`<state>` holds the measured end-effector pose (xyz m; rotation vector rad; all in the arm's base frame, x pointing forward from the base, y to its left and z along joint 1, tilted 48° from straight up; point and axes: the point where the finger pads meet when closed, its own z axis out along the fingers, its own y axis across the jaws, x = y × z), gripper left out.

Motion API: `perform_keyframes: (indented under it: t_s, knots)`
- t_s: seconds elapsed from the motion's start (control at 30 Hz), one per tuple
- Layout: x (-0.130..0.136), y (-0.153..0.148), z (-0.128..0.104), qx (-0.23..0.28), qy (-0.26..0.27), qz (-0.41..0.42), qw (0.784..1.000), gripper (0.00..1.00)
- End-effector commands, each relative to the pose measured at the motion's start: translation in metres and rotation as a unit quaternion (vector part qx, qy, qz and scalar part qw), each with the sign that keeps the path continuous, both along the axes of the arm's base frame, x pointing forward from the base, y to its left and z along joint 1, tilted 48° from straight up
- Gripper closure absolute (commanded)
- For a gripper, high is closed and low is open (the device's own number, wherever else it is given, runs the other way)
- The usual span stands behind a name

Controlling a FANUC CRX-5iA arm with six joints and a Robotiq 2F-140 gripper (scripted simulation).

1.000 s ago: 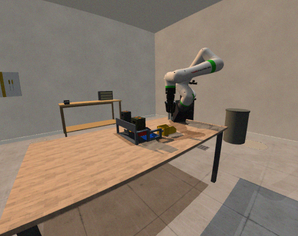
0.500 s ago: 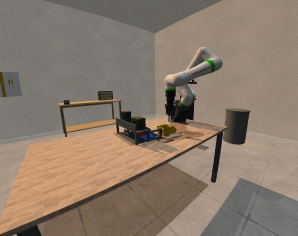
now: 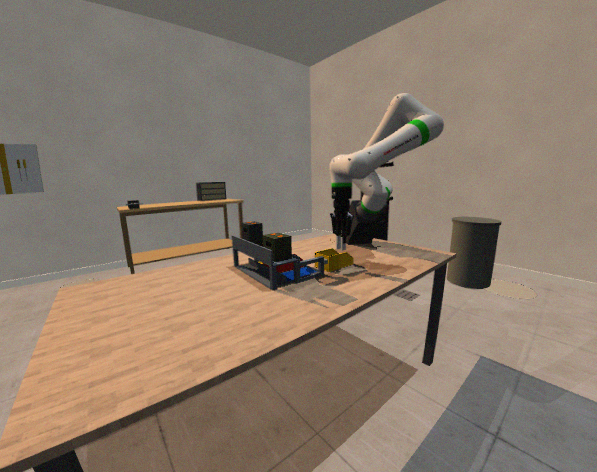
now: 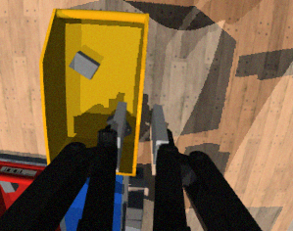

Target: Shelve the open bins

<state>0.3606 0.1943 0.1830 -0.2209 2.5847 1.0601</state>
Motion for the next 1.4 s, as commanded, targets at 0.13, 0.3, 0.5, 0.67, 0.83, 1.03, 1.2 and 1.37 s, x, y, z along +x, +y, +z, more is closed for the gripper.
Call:
perform_keyframes:
  t_s: [0.13,0.3,0.5,0.67,0.83,1.03,1.2,1.37]
  knots:
    - [0.0017,0.0041,-0.0038,0.0,0.0,0.0,1.0,0.85]
    - [0.0019,0.0049,-0.0044,0.0,0.0,0.0,1.0,0.85]
    - [0.002,0.0052,-0.0047,0.0,0.0,0.0,1.0,0.85]
    - [0.002,0.0052,-0.0047,0.0,0.0,0.0,1.0,0.85]
    - [0.002,0.0052,-0.0047,0.0,0.0,0.0,1.0,0.85]
    - [0.002,0.0052,-0.0047,0.0,0.0,0.0,1.0,0.85]
    - [0.0022,0.0055,-0.005,0.0,0.0,0.0,1.0,0.85]
    - [0.0024,0.0062,-0.0056,0.0,0.0,0.0,1.0,0.85]
